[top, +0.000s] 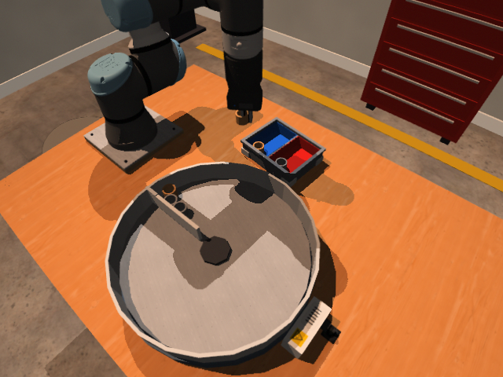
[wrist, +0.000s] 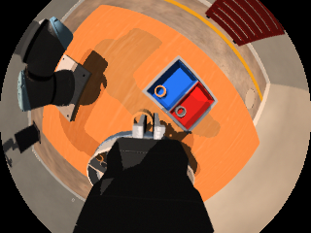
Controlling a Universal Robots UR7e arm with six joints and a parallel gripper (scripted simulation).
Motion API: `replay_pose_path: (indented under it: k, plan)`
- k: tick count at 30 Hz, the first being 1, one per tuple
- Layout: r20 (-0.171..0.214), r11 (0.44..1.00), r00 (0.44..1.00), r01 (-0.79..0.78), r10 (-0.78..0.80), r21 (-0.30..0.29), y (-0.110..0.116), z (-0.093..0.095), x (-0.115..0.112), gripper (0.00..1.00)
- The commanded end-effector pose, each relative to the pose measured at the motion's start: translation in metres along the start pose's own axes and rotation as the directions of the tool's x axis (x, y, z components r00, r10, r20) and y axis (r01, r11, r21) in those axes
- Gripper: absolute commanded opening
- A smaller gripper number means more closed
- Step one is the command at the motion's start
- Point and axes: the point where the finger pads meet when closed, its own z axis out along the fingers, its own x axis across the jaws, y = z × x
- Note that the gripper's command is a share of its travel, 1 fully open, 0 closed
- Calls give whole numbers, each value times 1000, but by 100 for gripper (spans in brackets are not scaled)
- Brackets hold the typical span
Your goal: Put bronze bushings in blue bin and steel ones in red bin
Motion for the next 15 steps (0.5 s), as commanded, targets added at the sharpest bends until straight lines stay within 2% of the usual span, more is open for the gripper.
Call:
replay_pose_path:
  k: [1, 2, 8, 11, 13, 15]
  plan:
    - [10, 997, 997, -71, 71, -13, -11, 0, 11, 0]
    - [10, 997, 997, -71, 71, -13, -11, 0, 11, 0]
    - [7, 954, 954, -299, 299, -15, -55, 1, 45, 0]
    - [7, 954, 954, -299, 299, -15, -55, 1, 45, 0]
    - [6, 922, 922, -386, 386, -15, -73, 1, 59, 0]
    - [6, 922, 922, -386, 386, -15, -73, 1, 59, 0]
